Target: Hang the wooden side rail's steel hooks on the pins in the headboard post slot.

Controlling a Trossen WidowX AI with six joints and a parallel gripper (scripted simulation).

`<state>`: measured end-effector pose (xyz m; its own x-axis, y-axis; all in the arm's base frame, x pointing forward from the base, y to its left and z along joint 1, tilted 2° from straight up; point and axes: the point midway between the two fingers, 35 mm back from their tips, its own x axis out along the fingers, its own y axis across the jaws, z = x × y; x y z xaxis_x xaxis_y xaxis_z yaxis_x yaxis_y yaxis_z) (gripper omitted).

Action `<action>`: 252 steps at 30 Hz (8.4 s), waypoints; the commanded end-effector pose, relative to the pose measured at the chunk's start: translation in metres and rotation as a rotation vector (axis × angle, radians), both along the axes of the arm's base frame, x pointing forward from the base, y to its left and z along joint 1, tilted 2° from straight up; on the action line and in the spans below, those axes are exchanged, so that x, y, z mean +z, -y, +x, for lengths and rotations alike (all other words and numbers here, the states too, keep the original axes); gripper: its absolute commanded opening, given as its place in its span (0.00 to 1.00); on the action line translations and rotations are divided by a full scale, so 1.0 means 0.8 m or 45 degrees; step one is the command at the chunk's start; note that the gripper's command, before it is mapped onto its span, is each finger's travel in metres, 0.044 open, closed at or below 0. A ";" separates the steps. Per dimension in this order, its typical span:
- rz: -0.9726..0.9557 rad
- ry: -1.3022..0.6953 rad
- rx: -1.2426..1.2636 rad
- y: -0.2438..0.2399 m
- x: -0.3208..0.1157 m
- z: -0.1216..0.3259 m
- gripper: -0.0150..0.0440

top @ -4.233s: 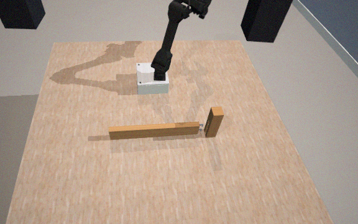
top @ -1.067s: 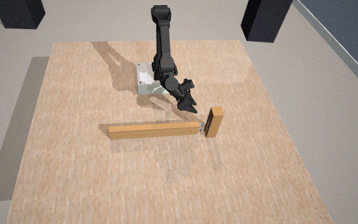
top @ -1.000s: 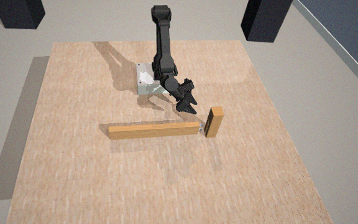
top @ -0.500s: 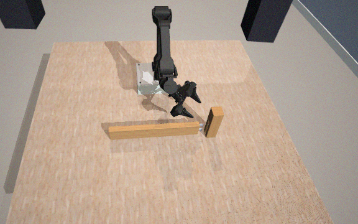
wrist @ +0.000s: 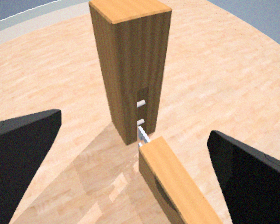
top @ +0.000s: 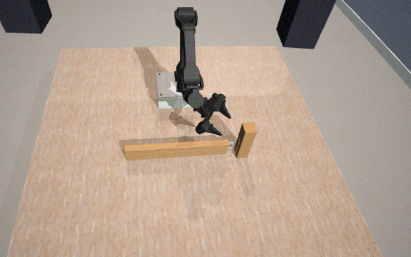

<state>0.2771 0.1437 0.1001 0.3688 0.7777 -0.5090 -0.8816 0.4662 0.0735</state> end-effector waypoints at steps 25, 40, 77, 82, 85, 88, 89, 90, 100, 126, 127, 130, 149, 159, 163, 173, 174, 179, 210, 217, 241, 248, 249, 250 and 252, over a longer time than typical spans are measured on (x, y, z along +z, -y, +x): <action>0.085 -1.571 -1.915 0.027 -0.002 0.052 1.00; 0.323 -1.649 -2.809 0.045 0.017 0.051 1.00; 0.322 -1.649 -2.809 0.044 -0.046 0.056 1.00; 0.322 -1.649 -2.809 0.044 -0.046 0.056 1.00; 0.322 -1.649 -2.809 0.044 -0.051 0.056 1.00; 0.322 -1.649 -2.809 0.044 -0.057 0.057 1.00; 0.322 -1.649 -2.809 0.044 -0.059 0.058 1.00; 0.322 -1.649 -2.809 0.044 -0.061 0.058 1.00; 0.322 -1.649 -2.809 0.044 -0.081 0.060 1.00; 0.322 -1.649 -2.810 0.044 -0.130 0.060 1.00; 0.322 -1.649 -2.810 0.044 -0.130 0.060 1.00; 0.322 -1.649 -2.810 0.044 -0.130 0.060 1.00; 0.322 -1.649 -2.810 0.044 -0.130 0.060 0.37; 0.322 -1.649 -2.810 0.044 -0.130 0.060 0.25; 0.322 -1.649 -2.809 0.044 -0.128 0.062 0.25; 0.322 -1.649 -2.809 0.044 -0.128 0.068 0.25; 0.322 -1.649 -2.809 0.044 -0.128 0.068 0.25; 0.323 -1.649 -2.809 0.043 -0.127 0.071 0.25; 0.321 -1.659 -2.822 0.043 -0.127 0.077 0.25; 0.323 -1.648 -2.809 0.043 -0.126 0.077 0.25; 0.323 -1.648 -2.809 0.043 -0.121 0.076 0.25; 0.323 -1.648 -2.809 0.043 -0.119 0.076 0.25; 0.323 -1.648 -2.809 0.043 -0.119 0.076 0.25; 0.323 -1.648 -2.809 0.043 -0.119 0.076 0.25; 0.323 -1.648 -2.809 0.043 -0.118 0.076 0.25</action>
